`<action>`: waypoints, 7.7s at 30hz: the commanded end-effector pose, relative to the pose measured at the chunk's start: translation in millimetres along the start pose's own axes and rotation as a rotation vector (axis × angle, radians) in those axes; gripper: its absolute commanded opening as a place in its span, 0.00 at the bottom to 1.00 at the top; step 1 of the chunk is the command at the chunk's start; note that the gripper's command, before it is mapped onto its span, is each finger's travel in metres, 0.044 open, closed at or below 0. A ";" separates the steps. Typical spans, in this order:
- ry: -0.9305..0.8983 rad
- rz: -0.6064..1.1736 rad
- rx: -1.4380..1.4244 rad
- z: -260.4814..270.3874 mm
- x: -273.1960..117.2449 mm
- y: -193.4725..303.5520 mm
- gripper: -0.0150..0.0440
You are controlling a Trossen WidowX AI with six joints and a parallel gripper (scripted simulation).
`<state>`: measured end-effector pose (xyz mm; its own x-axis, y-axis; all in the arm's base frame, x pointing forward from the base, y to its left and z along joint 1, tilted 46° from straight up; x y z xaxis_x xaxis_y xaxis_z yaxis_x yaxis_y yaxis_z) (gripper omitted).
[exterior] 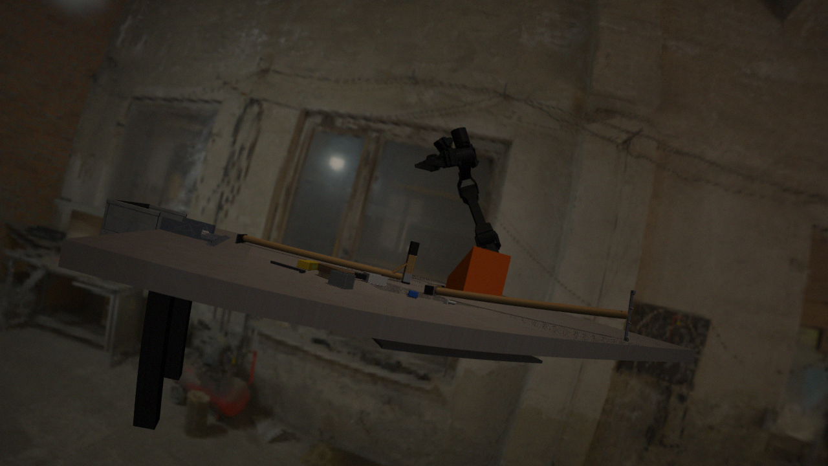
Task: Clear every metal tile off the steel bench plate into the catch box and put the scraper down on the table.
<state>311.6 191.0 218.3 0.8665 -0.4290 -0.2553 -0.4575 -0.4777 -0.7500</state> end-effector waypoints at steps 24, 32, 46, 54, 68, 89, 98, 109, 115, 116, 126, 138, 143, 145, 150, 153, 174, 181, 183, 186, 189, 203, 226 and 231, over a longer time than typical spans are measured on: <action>-0.071 -0.209 -0.006 -18.5 -79.4 37.4 1.00; -0.095 -0.262 0.000 -25.3 -96.6 52.6 1.00; -0.114 -0.302 0.007 -29.4 -107.2 63.5 1.00; -0.114 -0.302 0.007 -29.4 -107.2 63.5 1.00; -0.114 -0.302 0.007 -29.4 -107.2 63.5 1.00; -0.090 -0.205 0.029 -16.1 -75.2 31.0 1.00; -0.076 -0.143 0.047 -9.7 -52.3 15.9 1.00; -0.048 -0.064 0.049 -3.9 -21.8 3.0 1.00; -0.027 -0.013 0.044 -1.5 -1.4 -2.5 1.00; -0.024 -0.004 0.043 -1.2 2.1 -3.2 1.00; 0.010 0.086 0.040 0.7 38.6 -8.1 1.00; 0.049 0.200 0.043 -1.0 85.3 -7.1 1.00; 0.066 0.250 0.047 -3.0 105.3 -4.5 1.00; 0.072 0.270 0.049 -4.0 113.4 -3.0 1.00; 0.089 0.321 0.055 -7.1 133.5 1.6 1.00; 0.098 0.352 0.060 -9.3 145.5 5.0 1.00; 0.169 0.579 0.106 -32.9 226.8 43.4 1.00; 0.193 0.658 0.127 -43.5 251.6 61.7 1.00; 0.200 0.680 0.134 -46.7 258.4 67.4 1.00; 0.210 0.714 0.145 -51.8 268.3 76.3 1.00; 0.221 0.749 0.156 -57.0 277.8 85.6 1.00; 0.233 0.780 0.166 -60.2 280.1 96.4 1.00; 0.223 0.705 0.144 -42.8 227.5 92.2 1.00; 0.220 0.688 0.140 -39.9 215.6 93.1 1.00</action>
<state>455.7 20.7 117.8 0.3190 -0.7446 -0.5864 -0.8450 0.0567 -0.5317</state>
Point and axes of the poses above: the point midway between the two fingers, 35 mm back from their tips, its own x axis out along the fingers, its own z axis across the jaws, y = z × x, the point moved 5 cm from there along -x, back along the fingers, and after that the axes turned 10 degrees about x, right-handed, at the moved point
